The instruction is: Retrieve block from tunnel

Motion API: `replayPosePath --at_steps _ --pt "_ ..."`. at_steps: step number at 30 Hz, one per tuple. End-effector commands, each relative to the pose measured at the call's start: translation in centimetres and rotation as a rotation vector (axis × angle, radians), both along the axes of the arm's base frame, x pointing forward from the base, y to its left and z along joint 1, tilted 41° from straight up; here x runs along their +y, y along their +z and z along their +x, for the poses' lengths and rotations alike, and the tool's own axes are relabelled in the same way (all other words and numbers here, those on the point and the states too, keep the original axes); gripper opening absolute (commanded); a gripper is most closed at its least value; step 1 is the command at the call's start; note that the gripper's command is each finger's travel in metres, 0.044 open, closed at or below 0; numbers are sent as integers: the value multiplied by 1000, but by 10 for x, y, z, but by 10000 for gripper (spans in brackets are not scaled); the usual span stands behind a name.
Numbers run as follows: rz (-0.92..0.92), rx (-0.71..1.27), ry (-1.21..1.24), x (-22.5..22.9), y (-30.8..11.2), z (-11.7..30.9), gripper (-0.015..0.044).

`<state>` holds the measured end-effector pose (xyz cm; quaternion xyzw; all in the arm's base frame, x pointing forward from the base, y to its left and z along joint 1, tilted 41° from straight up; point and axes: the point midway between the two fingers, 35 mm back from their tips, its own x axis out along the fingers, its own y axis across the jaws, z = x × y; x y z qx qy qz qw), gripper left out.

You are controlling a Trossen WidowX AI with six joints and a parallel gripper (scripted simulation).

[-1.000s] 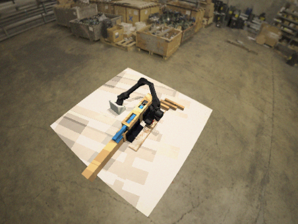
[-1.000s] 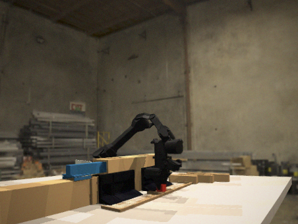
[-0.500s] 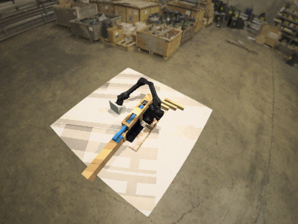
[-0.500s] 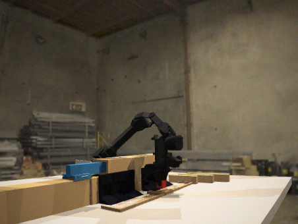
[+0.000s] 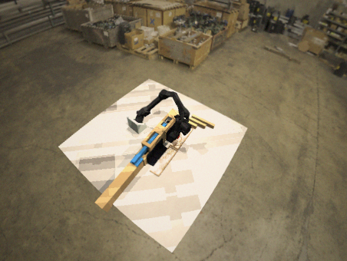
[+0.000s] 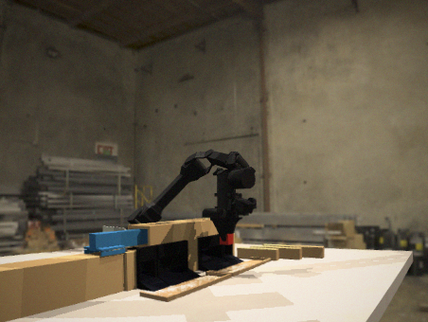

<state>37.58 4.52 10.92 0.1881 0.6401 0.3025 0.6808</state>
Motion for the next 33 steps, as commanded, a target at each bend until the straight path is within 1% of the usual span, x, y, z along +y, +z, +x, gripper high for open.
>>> replayPosePath --at_steps 1,7,9,10,16,21,33 --pt "-3 -6 0 -12 14 -1 0" --pt "0 -5 0 -28 35 -6 0" --pt "1 -5 0 -30 38 -7 0" --pt "5 -7 -10 -27 31 -5 0" --pt "57 -213 -203 -53 33 3 0" --pt "104 -382 -330 -72 39 -1 0" --pt "106 -387 -334 -73 38 -8 0"
